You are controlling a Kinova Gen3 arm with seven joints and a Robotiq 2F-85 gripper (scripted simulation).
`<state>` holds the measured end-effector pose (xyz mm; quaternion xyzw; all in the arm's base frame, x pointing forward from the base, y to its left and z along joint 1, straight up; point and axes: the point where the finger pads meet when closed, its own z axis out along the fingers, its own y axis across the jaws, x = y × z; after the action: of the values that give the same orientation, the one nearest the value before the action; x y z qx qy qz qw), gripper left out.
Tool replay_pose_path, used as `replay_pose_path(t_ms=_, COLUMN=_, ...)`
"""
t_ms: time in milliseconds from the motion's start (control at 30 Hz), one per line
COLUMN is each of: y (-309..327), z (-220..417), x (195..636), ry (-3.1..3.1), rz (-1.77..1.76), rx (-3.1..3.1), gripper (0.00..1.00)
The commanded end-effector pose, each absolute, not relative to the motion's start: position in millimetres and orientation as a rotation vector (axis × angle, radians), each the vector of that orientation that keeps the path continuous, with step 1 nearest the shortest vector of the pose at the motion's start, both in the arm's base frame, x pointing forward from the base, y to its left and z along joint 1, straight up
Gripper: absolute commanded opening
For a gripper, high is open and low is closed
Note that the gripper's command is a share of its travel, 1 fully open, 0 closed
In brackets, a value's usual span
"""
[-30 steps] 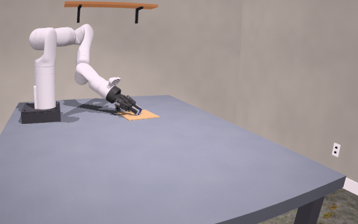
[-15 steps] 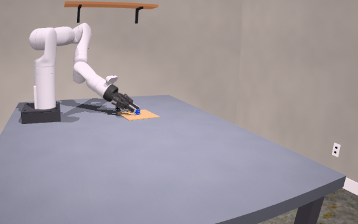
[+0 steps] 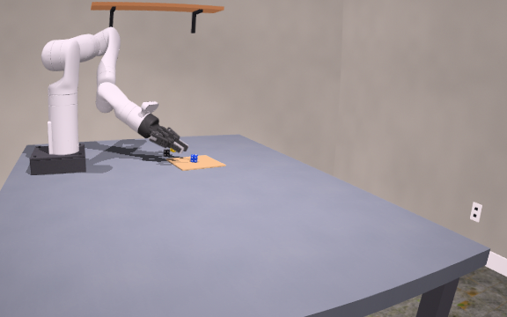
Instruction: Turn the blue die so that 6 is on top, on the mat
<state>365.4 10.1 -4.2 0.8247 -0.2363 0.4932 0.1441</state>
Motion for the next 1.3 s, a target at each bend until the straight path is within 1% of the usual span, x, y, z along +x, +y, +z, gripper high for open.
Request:
replay_pose_path(t_ms=0, y=12.9, z=-3.2, x=365.6, ry=-0.68, rz=1.426, rx=2.382, gripper=0.35)
replay_pose_path(t_ms=433, y=12.2, z=-1.9, x=366.3, ry=-0.688, rz=1.393, rx=2.402, gripper=0.35)
replay_pose_path(t_ms=800, y=10.2, z=8.1, x=370.7, ry=-0.713, rz=1.278, rx=2.494, gripper=0.35)
replay_pose_path(t_ms=1067, y=6.1, z=19.2, x=376.3, ry=-0.739, rz=1.127, rx=2.59, gripper=0.35)
replay_pose_path(t_ms=1267, y=1.2, z=34.4, x=383.8, ry=-0.772, rz=0.928, rx=2.705, gripper=0.35)
